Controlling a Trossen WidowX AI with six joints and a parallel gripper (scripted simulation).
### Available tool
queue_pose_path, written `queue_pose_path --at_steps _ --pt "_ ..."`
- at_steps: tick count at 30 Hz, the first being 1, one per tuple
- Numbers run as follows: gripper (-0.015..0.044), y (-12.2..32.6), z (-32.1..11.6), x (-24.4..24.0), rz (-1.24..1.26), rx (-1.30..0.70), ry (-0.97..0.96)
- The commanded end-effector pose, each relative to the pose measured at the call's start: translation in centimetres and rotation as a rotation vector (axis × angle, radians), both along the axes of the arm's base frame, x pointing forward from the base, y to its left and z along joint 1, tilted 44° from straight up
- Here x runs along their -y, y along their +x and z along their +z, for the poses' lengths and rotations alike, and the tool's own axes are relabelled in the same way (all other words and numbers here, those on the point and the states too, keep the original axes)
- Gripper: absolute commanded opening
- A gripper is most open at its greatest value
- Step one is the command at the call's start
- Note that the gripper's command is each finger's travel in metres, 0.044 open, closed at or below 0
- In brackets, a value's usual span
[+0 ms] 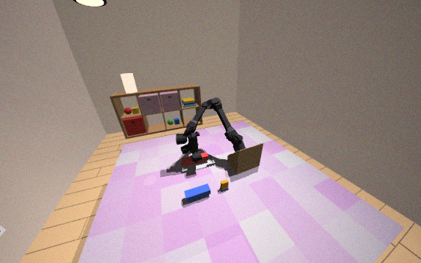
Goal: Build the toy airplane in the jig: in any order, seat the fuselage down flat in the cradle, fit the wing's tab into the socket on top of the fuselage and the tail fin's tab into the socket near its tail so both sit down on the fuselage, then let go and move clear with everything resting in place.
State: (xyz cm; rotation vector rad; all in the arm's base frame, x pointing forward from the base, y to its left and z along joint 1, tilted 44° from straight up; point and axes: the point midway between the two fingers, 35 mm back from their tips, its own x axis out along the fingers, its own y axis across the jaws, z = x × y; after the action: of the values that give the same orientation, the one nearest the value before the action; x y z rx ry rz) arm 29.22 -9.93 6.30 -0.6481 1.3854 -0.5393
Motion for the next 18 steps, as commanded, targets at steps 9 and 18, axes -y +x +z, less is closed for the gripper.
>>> queue_pose_path --at_steps 9,18 --pt "0.0440 0.0 0.0 0.0 -0.001 0.001 0.000" --pt "0.0440 0.1 1.7 -2.0 0.001 0.000 0.008"
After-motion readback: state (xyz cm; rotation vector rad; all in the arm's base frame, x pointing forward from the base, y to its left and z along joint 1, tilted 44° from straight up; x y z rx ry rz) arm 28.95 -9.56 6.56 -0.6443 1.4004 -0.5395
